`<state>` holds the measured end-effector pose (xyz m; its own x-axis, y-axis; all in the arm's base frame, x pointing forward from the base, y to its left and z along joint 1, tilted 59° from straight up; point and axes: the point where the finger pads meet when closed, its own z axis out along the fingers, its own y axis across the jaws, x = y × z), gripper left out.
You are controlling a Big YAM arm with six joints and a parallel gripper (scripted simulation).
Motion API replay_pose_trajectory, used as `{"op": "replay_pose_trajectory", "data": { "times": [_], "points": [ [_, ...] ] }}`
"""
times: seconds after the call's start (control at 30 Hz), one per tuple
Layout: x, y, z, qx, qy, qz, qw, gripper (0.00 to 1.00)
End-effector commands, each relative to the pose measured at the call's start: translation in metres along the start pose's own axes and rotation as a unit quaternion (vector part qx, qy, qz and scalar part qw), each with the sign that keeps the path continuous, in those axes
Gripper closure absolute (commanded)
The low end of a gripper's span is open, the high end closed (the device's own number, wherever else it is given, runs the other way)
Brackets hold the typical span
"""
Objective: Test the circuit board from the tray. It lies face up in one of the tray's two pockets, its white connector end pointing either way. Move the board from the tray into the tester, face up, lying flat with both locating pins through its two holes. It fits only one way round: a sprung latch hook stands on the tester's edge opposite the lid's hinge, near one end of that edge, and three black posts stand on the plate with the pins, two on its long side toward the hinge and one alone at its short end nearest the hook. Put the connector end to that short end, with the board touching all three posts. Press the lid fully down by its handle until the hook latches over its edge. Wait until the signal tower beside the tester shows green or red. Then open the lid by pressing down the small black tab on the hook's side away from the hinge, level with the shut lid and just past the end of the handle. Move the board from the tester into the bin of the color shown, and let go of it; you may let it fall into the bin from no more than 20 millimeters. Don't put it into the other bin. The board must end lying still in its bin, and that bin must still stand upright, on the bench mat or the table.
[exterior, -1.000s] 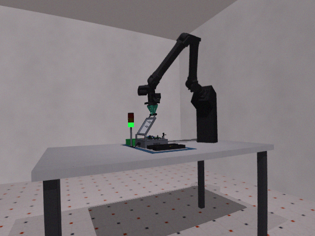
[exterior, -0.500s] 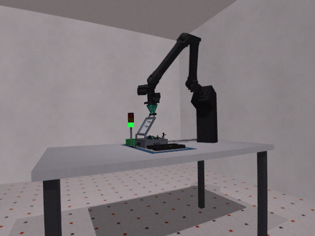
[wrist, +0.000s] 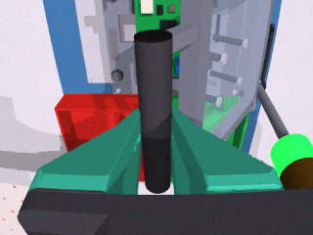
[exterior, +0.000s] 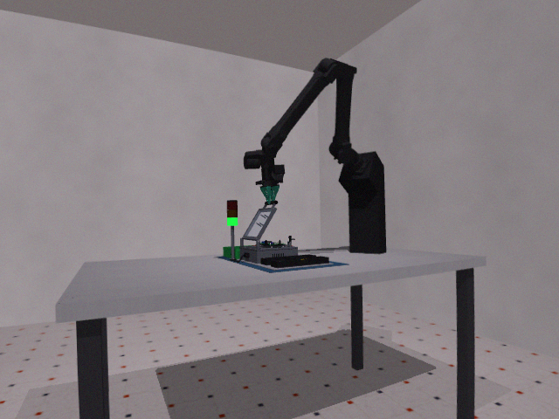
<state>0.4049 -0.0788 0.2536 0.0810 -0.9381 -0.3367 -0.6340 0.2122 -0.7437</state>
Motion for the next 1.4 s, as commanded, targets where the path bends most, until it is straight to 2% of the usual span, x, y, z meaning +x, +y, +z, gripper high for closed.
{"op": "replay_pose_trajectory", "data": {
  "times": [0.0, 0.37, 0.4, 1.37],
  "points": [
    [-0.0063, -0.0662, -0.0345, 0.068, 0.009, -0.026, 0.997, 1.00],
    [-0.0063, -0.0662, -0.0345, 0.068, 0.009, -0.026, 0.997, 1.00],
    [-0.0029, -0.0664, -0.0305, 0.061, 0.008, -0.021, 0.998, 1.00],
    [-0.0033, -0.0669, -0.0312, 0.062, 0.008, -0.022, 0.998, 1.00]
  ]
}}
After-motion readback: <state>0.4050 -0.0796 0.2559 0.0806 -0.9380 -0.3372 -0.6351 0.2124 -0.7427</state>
